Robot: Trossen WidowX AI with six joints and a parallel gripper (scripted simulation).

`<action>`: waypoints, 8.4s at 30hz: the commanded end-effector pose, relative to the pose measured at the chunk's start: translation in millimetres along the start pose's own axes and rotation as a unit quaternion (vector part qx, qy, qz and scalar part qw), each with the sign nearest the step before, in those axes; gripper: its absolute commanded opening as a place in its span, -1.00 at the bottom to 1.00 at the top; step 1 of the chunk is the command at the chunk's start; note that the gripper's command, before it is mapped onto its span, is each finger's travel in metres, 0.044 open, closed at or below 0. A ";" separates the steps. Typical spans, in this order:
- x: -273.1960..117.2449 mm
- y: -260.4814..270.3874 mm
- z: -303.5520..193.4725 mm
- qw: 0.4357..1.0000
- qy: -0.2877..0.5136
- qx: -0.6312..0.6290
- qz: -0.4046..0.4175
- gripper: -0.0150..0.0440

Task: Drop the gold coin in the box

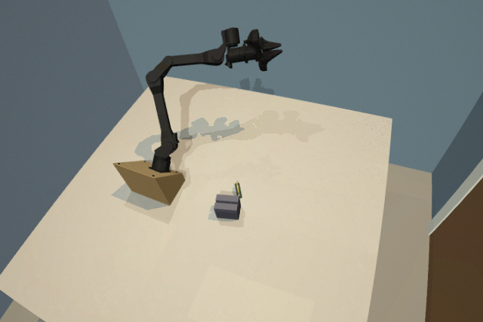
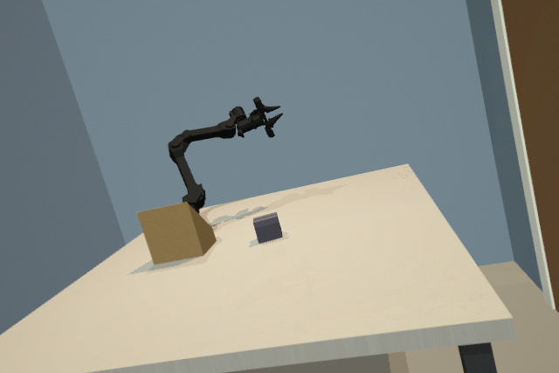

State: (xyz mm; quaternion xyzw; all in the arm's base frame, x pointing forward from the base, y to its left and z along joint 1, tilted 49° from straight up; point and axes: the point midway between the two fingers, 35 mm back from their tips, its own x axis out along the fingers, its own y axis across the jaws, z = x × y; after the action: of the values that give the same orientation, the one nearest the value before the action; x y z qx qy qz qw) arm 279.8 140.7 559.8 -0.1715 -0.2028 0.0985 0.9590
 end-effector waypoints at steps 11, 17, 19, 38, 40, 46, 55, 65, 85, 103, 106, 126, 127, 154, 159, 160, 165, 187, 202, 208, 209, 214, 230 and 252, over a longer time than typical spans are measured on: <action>23.6 70.5 -210.1 0.937 0.297 0.090 0.158 0.05; -5.9 88.8 -302.1 0.846 0.457 0.203 0.185 0.05; -22.6 93.5 -331.4 0.799 0.514 0.252 0.183 0.05; -174.2 105.8 -430.9 0.180 0.759 0.626 -0.029 0.05; -175.6 108.3 -431.8 0.180 0.759 0.626 -0.030 0.05; -180.6 138.6 -441.3 0.180 0.758 0.626 -0.029 0.05; -184.3 154.8 -446.6 0.180 0.758 0.626 -0.029 0.05; -186.3 169.9 -452.3 0.180 0.758 0.626 -0.029 0.05; -192.2 199.8 -460.9 0.179 0.758 0.627 -0.028 0.05; -193.1 203.4 -461.7 0.179 0.758 0.627 -0.028 -0.49; -193.1 203.4 -461.7 0.179 0.758 0.627 -0.028 -0.49; -184.4 168.9 -454.1 0.184 0.759 0.624 -0.029 -0.49; -183.9 166.5 -453.5 0.184 0.759 0.624 -0.029 -0.49; -178.0 114.0 -432.5 0.196 0.759 0.621 -0.010 -0.49; -179.0 114.0 -431.5 0.248 0.757 0.602 0.054 -0.49; -179.2 114.0 -431.3 0.258 0.756 0.598 0.067 -0.49; -180.1 114.0 -430.2 0.308 0.748 0.574 0.131 -0.49; -184.4 114.0 -425.7 0.496 0.648 0.421 0.396 -0.49; -186.0 106.9 -441.6 0.516 0.630 0.399 0.422 -0.49; -187.9 101.5 -455.7 0.516 0.631 0.398 0.421 -0.49; -188.3 100.6 -458.1 0.516 0.631 0.398 0.421 -0.49; -190.6 96.2 -470.0 0.516 0.631 0.398 0.421 -0.49; -201.7 82.8 -507.6 0.515 0.632 0.398 0.421 -0.49; -206.6 79.3 -517.0 0.515 0.631 0.401 0.420 -0.49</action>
State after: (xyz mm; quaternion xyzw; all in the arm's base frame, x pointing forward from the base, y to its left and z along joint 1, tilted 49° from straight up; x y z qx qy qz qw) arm 303.3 11.5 14.4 0.1487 0.6115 0.4269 0.6494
